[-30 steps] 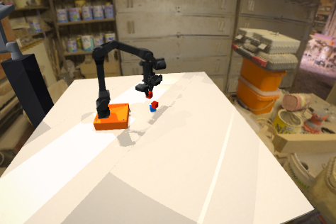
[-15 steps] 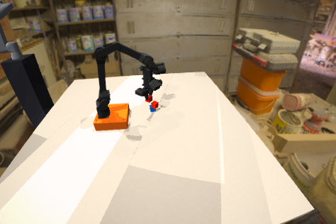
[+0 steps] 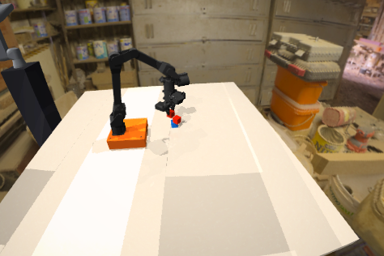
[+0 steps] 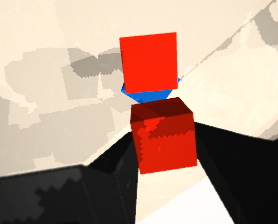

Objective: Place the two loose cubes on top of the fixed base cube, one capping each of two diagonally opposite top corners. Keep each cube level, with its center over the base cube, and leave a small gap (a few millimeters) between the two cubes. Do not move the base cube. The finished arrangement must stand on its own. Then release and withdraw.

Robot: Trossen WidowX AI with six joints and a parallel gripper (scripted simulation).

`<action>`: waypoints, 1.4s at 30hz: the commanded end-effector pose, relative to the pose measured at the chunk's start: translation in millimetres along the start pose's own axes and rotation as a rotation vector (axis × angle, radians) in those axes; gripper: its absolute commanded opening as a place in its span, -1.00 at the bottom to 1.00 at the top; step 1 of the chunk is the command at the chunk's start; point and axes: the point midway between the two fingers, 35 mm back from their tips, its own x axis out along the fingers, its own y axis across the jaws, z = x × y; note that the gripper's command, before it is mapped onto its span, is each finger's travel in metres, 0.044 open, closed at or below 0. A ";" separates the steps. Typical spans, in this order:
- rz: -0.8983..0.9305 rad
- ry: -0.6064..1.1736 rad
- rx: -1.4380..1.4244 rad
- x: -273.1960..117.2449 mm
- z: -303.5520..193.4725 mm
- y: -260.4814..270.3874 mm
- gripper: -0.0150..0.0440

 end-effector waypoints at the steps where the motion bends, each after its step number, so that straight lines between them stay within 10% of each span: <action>1: -0.005 -0.007 -0.012 9.3 0.2 0.1 -0.14; 31: -0.009 -0.018 -0.030 24.1 0.2 0.4 -0.14; 35: -0.009 -0.018 -0.030 24.1 0.2 0.4 0.20; 42: -0.009 -0.014 -0.027 18.5 -0.5 0.5 0.20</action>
